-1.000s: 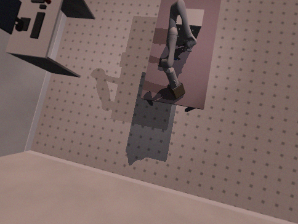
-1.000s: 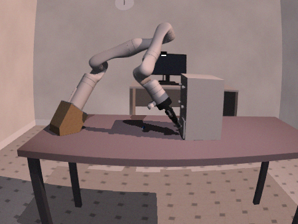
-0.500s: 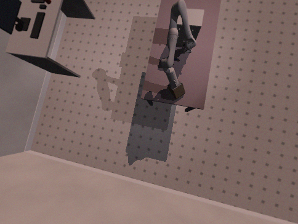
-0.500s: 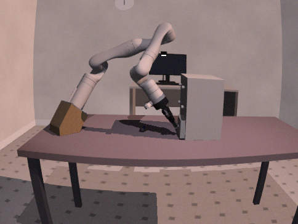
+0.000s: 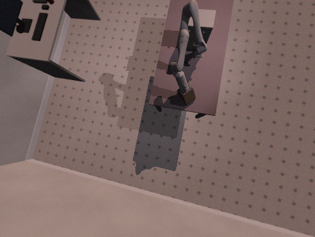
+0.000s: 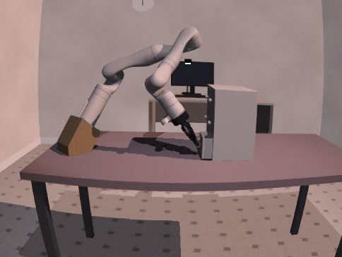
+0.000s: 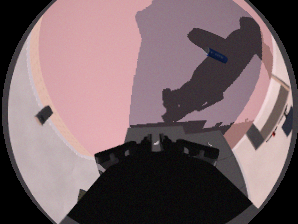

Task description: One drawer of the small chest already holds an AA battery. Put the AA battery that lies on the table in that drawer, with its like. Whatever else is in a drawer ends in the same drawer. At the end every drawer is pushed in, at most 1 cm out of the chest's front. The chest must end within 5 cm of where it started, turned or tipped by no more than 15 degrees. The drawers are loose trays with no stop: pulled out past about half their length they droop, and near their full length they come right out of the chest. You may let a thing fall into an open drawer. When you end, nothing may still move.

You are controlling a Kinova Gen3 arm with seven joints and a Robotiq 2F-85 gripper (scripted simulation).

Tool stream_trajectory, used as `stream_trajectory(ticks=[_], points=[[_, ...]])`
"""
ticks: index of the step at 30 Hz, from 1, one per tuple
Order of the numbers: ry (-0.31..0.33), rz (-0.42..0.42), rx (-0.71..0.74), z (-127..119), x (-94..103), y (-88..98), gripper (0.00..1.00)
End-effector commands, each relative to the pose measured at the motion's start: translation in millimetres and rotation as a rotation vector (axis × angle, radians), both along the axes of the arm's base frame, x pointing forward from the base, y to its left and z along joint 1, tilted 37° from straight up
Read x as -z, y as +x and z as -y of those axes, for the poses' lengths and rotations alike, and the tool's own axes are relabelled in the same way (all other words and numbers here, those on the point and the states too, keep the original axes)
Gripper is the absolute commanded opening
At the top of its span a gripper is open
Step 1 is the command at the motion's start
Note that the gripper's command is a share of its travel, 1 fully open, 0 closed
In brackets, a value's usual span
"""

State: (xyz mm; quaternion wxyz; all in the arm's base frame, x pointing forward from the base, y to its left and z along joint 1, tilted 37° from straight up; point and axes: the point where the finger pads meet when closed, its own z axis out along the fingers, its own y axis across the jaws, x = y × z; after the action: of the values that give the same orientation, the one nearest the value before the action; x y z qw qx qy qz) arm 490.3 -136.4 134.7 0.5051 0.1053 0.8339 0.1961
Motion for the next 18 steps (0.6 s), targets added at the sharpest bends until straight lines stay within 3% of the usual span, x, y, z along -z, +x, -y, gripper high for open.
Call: stream_trajectory(ticks=[1, 18], points=[[0.004, -0.007, 0.004, 0.2, 4.0, -4.8, 0.13], [0.004, -0.007, 0.004, -2.6, 10.1, -18.1, 0.13]])
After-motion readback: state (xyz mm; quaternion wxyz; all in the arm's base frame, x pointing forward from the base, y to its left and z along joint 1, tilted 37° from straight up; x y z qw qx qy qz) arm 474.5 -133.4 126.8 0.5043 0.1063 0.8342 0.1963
